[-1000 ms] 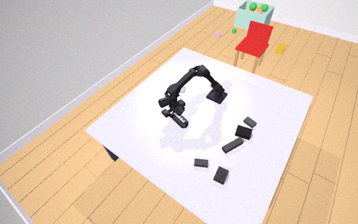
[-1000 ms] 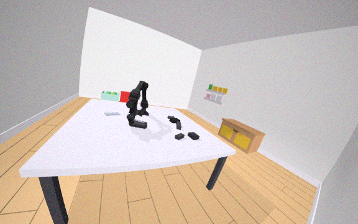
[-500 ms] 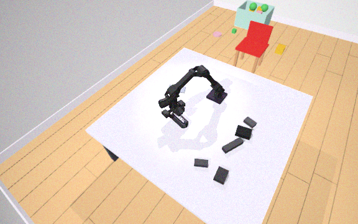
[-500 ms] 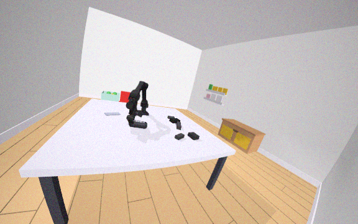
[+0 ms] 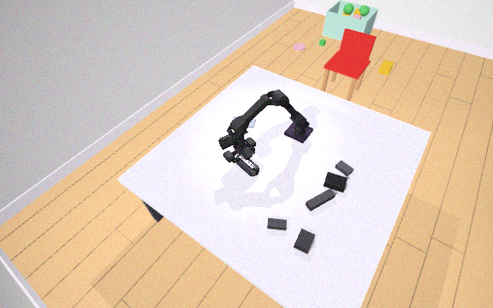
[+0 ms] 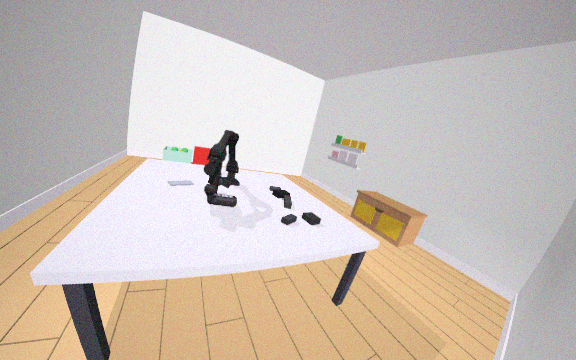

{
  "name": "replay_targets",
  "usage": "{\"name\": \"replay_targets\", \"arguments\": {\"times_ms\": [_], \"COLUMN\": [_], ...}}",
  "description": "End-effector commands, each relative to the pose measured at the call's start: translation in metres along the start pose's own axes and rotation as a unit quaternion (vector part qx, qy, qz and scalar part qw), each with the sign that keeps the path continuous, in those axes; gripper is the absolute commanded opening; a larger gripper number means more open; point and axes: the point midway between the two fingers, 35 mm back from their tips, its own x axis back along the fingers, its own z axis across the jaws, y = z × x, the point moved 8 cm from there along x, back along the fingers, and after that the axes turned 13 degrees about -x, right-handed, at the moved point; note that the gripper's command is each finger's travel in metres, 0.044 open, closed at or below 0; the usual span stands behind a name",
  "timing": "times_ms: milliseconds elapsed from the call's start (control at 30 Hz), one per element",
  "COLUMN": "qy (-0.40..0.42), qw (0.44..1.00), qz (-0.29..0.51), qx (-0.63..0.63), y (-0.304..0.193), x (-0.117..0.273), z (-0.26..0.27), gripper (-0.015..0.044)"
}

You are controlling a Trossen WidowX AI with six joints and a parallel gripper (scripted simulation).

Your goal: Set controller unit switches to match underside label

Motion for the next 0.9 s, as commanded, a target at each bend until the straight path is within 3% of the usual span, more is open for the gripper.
{"name": "replay_targets", "arguments": {"times_ms": [0,100,800,867], "qy": [-0.003,-0.003,-0.003,-0.004], "qw": [1.0,1.0,1.0,1.0], "qz": [-0.002,-0.003,-0.003,-0.003], "qx": [0.004,0.004,0.004,-0.001], "y": [0.033,0.054,0.054,0.054], "x": [0.022,0.037,0.037,0.037], "z": [0.006,0.013,0.013,0.013], "gripper": [0.044,0.044,0.044,0.0387]}}
